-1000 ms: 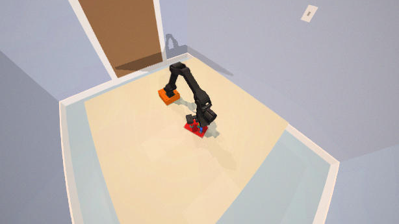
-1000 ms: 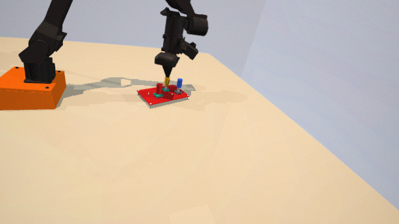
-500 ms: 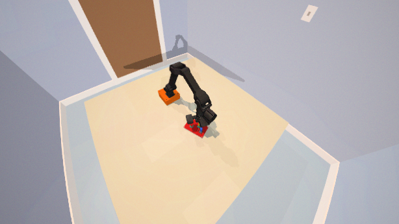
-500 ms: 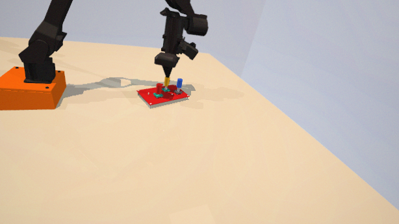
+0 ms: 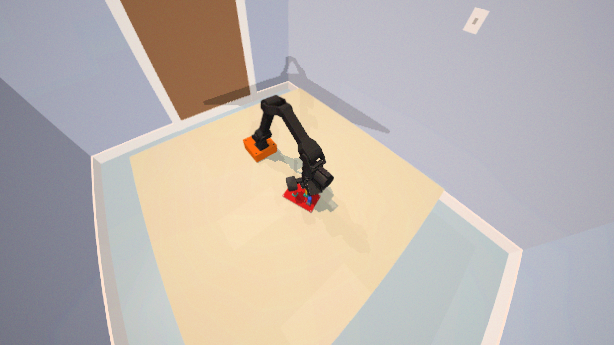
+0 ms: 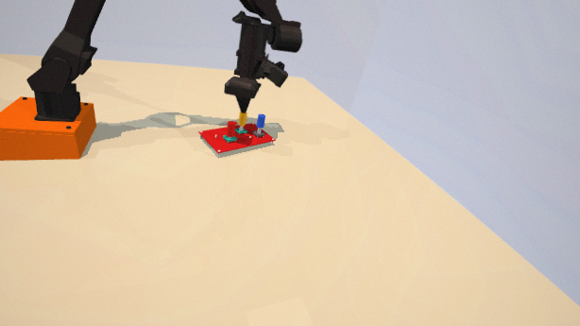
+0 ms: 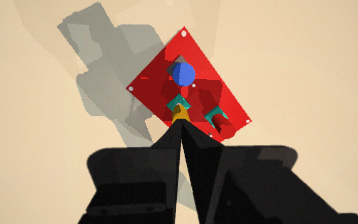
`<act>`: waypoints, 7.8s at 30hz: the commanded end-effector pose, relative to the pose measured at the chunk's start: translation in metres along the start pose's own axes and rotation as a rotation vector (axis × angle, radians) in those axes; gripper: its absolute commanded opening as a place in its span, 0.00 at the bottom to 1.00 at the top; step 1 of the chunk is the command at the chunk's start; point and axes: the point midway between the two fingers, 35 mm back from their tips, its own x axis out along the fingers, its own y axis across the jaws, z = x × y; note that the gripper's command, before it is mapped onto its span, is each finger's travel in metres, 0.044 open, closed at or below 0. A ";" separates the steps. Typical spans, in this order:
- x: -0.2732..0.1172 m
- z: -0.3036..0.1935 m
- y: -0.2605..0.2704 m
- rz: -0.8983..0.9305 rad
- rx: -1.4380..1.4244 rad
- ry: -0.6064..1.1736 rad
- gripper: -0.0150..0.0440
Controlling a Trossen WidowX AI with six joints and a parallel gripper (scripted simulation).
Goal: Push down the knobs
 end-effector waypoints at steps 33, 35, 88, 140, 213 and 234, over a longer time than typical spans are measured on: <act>0.013 0.001 0.000 -0.004 0.004 0.002 0.25; 0.014 0.001 0.000 -0.004 0.004 0.002 0.25; 0.022 0.001 0.000 -0.004 0.004 0.002 0.25; 0.030 0.001 0.000 -0.004 0.004 0.002 0.25; 0.033 0.001 0.000 -0.004 0.004 0.002 0.25; 0.034 0.001 0.000 -0.004 0.004 0.002 0.25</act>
